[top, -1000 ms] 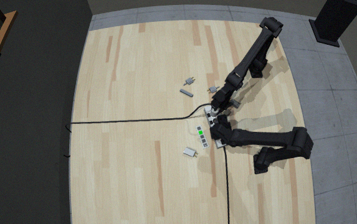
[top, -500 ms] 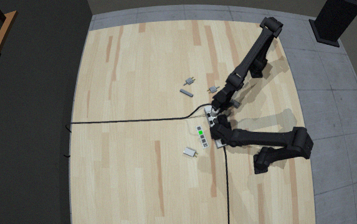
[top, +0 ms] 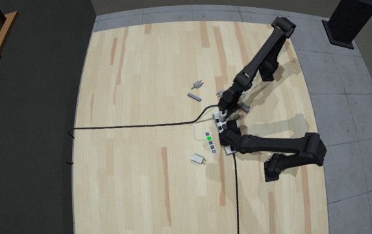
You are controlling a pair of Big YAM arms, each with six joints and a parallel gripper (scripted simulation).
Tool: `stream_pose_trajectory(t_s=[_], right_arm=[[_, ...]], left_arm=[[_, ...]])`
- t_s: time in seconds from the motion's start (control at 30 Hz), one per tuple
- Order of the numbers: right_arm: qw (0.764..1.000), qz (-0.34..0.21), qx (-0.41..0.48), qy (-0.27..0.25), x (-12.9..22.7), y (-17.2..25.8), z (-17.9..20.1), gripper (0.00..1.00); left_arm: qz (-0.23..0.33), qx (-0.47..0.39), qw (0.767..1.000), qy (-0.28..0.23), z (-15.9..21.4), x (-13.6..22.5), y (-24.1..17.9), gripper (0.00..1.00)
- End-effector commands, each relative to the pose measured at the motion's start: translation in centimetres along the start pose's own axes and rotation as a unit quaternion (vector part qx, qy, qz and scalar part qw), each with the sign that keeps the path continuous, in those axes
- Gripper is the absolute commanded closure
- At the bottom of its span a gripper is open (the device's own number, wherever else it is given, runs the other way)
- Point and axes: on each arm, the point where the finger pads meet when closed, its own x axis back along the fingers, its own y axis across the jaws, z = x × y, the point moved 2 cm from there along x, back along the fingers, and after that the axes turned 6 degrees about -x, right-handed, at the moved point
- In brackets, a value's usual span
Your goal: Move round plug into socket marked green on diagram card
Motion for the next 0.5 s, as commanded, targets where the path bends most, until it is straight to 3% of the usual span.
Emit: stream_pose_trajectory(t_s=[0.0, 0.13, 0.3, 0.4, 0.47], right_arm=[[0.998, 0.020, 0.022, -0.051, 2.5, 1.3, -4.4, 0.68], [0.997, 0.048, 0.039, -0.055, 2.7, 1.7, -3.9, 0.68], [0.998, 0.039, 0.032, -0.049, 2.8, 1.6, -3.9, 0.68], [1.000, 0.021, 0.016, -0.016, 1.8, 0.8, -3.0, 0.68], [1.000, 0.023, 0.012, 0.009, 0.9, 0.3, -1.3, 0.68]], left_arm=[[0.014, 0.021, 0.999, 0.024, 2.0, -0.9, -1.0, 0.27], [0.010, 0.018, 1.000, 0.018, 1.5, -0.7, -0.7, 0.27], [0.010, 0.017, 1.000, 0.017, 1.4, -0.7, -0.7, 0.27], [0.014, 0.024, 0.999, 0.023, 1.9, -0.8, -1.0, 0.27], [0.004, 0.010, 1.000, 0.002, 0.1, -0.5, -0.2, 0.27]])
